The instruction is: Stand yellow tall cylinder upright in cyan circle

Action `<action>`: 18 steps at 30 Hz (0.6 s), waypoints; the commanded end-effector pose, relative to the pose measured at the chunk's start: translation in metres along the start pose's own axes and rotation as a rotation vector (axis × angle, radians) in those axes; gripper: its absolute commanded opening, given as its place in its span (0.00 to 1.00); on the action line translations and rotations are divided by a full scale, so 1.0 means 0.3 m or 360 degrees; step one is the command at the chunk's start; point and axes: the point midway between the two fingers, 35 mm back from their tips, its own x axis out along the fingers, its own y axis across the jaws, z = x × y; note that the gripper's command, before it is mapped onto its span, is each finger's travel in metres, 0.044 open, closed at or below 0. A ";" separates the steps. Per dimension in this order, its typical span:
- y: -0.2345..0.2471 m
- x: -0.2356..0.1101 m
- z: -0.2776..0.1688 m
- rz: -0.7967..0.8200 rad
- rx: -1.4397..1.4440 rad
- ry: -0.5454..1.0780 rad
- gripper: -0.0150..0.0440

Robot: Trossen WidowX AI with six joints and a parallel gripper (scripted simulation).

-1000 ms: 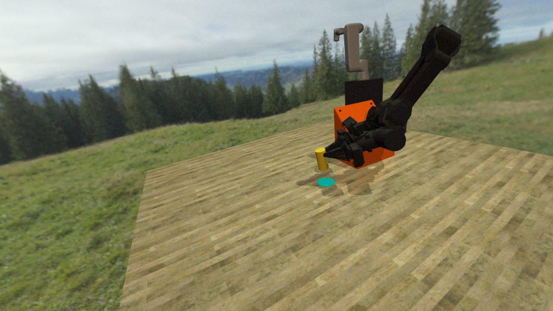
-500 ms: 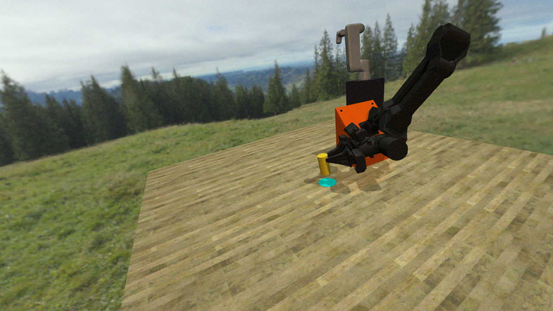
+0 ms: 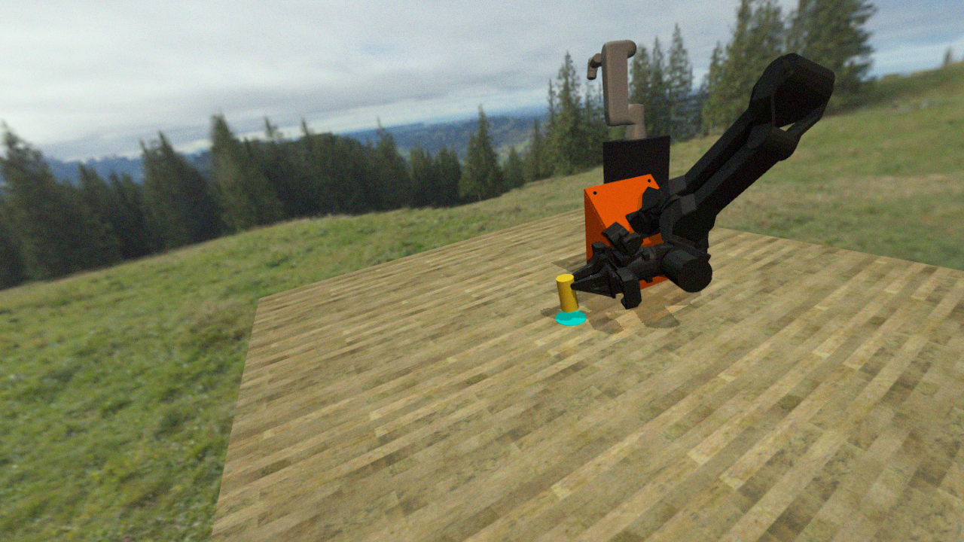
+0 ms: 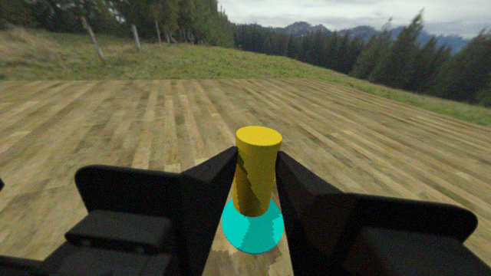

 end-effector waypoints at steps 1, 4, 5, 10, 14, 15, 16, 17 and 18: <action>-0.016 -0.003 -0.007 -0.0003 -0.0013 -0.0015 0.43; -0.015 -0.003 -0.011 -0.0002 -0.0013 -0.0015 0.43; -0.015 -0.002 -0.015 -0.0002 -0.0012 -0.0014 0.43; -0.013 0.002 -0.045 0.0000 -0.0008 -0.0007 0.43; -0.013 0.005 -0.069 0.0002 -0.0005 -0.0002 0.43; -0.013 0.005 -0.072 0.0002 -0.0005 -0.0001 0.43; -0.013 0.006 -0.073 0.0002 -0.0005 -0.0001 0.43; -0.013 0.006 -0.073 0.0002 -0.0005 -0.0001 0.43; -0.013 0.006 -0.073 0.0002 -0.0005 -0.0001 0.43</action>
